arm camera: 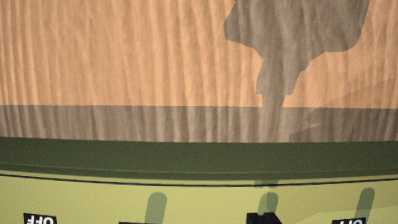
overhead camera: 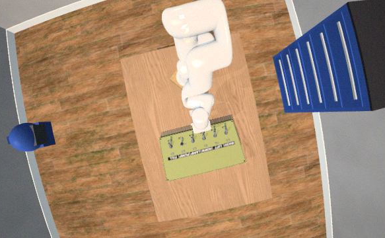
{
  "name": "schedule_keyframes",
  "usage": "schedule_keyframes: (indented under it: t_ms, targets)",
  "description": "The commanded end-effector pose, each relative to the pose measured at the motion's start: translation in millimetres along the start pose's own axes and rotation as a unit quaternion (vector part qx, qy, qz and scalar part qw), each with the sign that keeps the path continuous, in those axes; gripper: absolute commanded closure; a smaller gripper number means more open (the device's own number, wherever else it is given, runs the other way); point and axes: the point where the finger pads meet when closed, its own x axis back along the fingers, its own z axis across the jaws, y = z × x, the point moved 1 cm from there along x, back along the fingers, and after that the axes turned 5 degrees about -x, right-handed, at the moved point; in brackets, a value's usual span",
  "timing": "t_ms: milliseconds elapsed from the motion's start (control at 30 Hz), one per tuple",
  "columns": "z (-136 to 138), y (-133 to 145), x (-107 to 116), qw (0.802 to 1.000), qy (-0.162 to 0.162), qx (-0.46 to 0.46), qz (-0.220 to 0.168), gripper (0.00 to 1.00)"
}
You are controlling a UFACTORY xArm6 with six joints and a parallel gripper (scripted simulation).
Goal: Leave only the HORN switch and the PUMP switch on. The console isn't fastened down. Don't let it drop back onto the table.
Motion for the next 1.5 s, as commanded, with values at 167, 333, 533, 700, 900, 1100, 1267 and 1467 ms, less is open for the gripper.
schedule_keyframes:
  t_ms: [167, 333, 533, 700, 900, 1100, 1267, 1467]
  targets:
    - [0.6, 6.2, 0.5, 1.0, 0.0, 0.0, -0.002, 1.0]
    - [1.0, 10.1, 0.5, 1.0, 0.0, 0.0, -0.002, 1.0]
    - [1.5, 15.5, 0.6, 1.0, 0.0, 0.0, -0.002, 1.0]
    - [1.7, 18.4, 0.6, 1.0, 0.0, 0.0, -0.002, 1.0]
    - [2.2, 23.9, 0.6, 1.0, 0.0, 0.0, -0.002, 1.0]
    - [2.6, 28.9, 0.6, 1.0, 0.0, 0.0, -0.002, 1.0]
    - [2.8, 31.0, 0.6, 1.0, 0.0, 0.0, -0.002, 1.0]
    - [3.1, 34.2, 0.6, 1.0, 0.0, 0.0, -0.002, 1.0]
